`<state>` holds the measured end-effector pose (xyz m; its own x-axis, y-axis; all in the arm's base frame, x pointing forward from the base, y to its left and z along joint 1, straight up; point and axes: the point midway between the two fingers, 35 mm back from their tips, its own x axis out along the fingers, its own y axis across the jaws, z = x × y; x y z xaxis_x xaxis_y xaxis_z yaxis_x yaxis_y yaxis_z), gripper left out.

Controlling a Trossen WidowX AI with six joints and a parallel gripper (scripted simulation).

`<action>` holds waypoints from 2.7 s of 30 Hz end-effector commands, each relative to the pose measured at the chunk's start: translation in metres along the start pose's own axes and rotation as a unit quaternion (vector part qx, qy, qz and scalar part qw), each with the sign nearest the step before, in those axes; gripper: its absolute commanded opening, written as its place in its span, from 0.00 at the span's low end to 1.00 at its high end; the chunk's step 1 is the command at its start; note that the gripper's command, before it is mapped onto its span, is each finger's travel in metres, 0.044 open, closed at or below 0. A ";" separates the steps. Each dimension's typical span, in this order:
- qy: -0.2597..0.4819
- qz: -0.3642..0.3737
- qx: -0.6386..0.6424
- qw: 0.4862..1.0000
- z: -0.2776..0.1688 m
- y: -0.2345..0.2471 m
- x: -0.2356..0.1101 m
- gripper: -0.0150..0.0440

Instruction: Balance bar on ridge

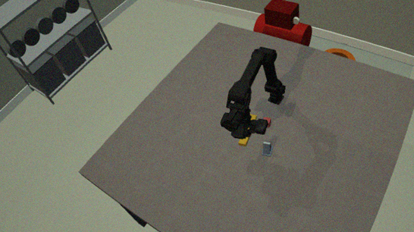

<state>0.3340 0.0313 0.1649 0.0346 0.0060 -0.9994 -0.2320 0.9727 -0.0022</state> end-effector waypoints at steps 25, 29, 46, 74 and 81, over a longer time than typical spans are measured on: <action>0.001 0.003 -0.016 1.000 0.009 0.085 0.004 0.25; 0.001 0.003 -0.016 1.000 0.010 0.087 0.010 0.25; 0.001 0.003 -0.016 1.000 0.009 0.086 0.038 0.25; 0.001 0.003 -0.016 1.000 0.009 0.086 0.044 0.25; 0.001 0.003 -0.016 1.000 0.009 0.086 0.044 0.25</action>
<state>0.3237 0.1172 0.1217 0.0304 0.0121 -0.9995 -0.2658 0.9640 0.0036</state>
